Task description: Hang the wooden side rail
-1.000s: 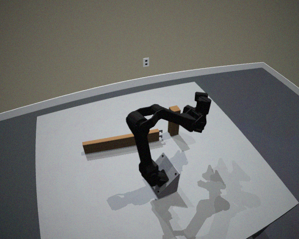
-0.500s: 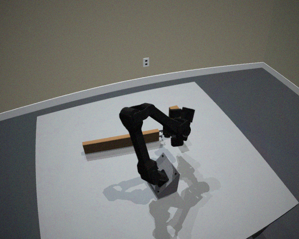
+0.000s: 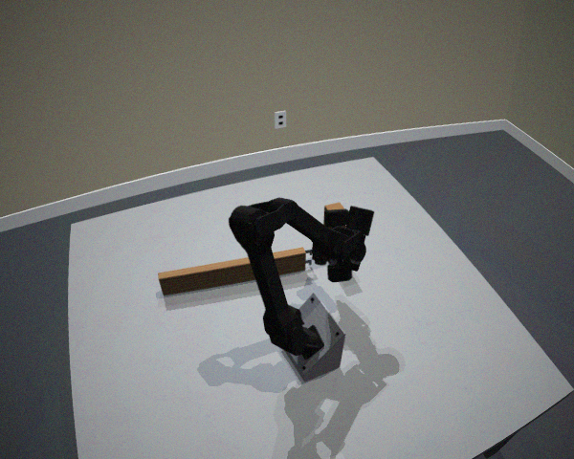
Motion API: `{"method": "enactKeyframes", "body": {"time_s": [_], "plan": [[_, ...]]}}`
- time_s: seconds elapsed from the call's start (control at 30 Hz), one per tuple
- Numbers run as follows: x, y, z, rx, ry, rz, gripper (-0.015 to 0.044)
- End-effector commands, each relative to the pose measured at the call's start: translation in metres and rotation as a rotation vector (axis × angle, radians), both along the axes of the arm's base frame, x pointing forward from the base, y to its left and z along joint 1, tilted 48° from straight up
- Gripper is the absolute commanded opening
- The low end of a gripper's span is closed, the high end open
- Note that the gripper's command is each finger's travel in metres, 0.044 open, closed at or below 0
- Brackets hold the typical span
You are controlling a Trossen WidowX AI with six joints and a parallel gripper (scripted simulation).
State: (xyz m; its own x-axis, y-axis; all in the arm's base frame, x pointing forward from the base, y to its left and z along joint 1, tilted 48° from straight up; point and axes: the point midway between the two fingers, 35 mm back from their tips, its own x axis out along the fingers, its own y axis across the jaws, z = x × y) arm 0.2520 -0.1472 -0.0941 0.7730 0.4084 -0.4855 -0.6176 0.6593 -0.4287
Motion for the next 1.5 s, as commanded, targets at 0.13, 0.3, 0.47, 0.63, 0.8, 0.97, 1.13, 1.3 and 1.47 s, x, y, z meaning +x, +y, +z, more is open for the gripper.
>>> {"method": "enactKeyframes", "body": {"time_s": [0.13,0.3,0.47,0.63,0.8,0.97,1.13,1.3,1.47], "plan": [[0.006,0.005,-0.002,0.144,0.198,-0.115,0.0440],[0.013,0.009,-0.001,0.318,0.459,-0.338,0.0440],[0.023,0.014,0.002,0.457,0.658,-0.606,0.0440],[0.031,0.018,0.010,0.588,0.783,-0.916,0.0440],[0.040,0.022,0.022,0.729,0.821,-1.247,0.0440],[0.048,0.027,0.037,0.892,0.770,-1.562,0.0440],[0.049,0.028,0.039,0.917,0.756,-1.602,0.0440],[0.049,0.028,0.039,0.917,0.756,-1.602,0.0440],[0.049,0.028,0.039,0.917,0.756,-1.602,0.0440]]}}
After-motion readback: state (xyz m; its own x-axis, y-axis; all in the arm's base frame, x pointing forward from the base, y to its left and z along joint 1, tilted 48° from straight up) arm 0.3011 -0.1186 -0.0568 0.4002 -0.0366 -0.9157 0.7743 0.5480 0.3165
